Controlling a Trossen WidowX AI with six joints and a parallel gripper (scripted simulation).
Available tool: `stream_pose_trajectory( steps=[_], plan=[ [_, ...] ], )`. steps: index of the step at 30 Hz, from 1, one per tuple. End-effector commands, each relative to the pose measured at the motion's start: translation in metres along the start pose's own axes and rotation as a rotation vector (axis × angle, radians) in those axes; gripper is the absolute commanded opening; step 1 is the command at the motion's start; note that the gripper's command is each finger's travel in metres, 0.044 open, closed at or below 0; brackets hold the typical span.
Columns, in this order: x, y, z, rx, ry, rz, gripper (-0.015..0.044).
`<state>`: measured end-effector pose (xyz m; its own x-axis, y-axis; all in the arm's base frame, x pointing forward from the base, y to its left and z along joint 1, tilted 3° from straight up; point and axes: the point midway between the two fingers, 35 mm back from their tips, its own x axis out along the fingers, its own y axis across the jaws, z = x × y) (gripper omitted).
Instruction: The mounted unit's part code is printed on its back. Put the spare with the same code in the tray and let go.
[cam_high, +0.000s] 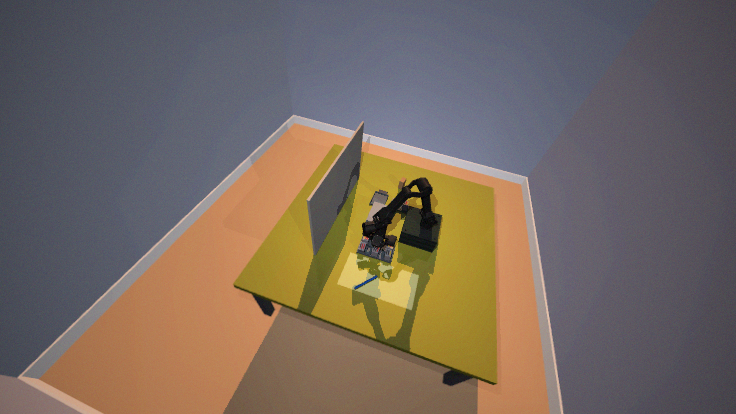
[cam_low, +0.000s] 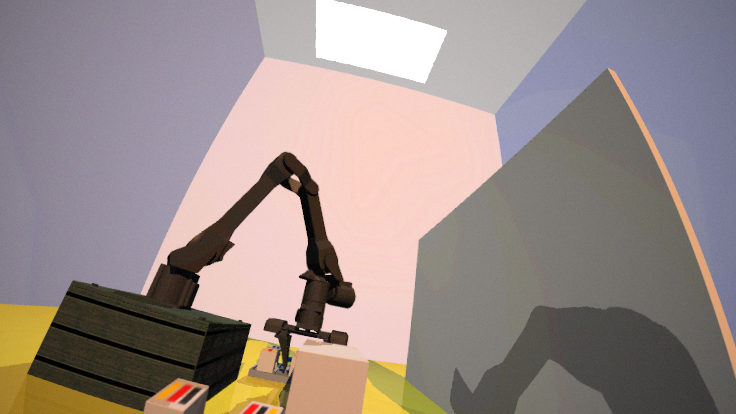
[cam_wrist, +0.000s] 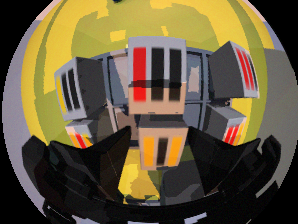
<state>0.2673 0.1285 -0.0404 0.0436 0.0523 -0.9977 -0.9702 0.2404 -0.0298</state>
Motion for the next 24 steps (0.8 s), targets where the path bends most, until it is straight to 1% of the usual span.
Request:
stream_pose_trajectory(
  steps=[1, 3, 8, 16, 20, 21, 24],
  plan=[
    [0.0026, 0.0002, -0.0008, 0.003, 0.004, -0.001, 0.03],
    [0.0026, 0.0002, -0.0008, 0.003, 0.004, -0.001, 0.03],
    [0.0013, 0.0005, -0.0004, 0.0, 0.001, 0.002, 0.0169],
    [0.0013, 0.0005, -0.0004, 0.0, 0.001, 0.002, 0.0115],
    [0.0013, 0.0005, -0.0004, 0.0, 0.001, 0.002, 0.001],
    [0.0013, 0.0005, -0.0004, 0.0, 0.001, 0.002, 0.0],
    [0.0013, 0.0005, -0.0004, 0.0, 0.001, 0.002, 0.0]
  ],
)
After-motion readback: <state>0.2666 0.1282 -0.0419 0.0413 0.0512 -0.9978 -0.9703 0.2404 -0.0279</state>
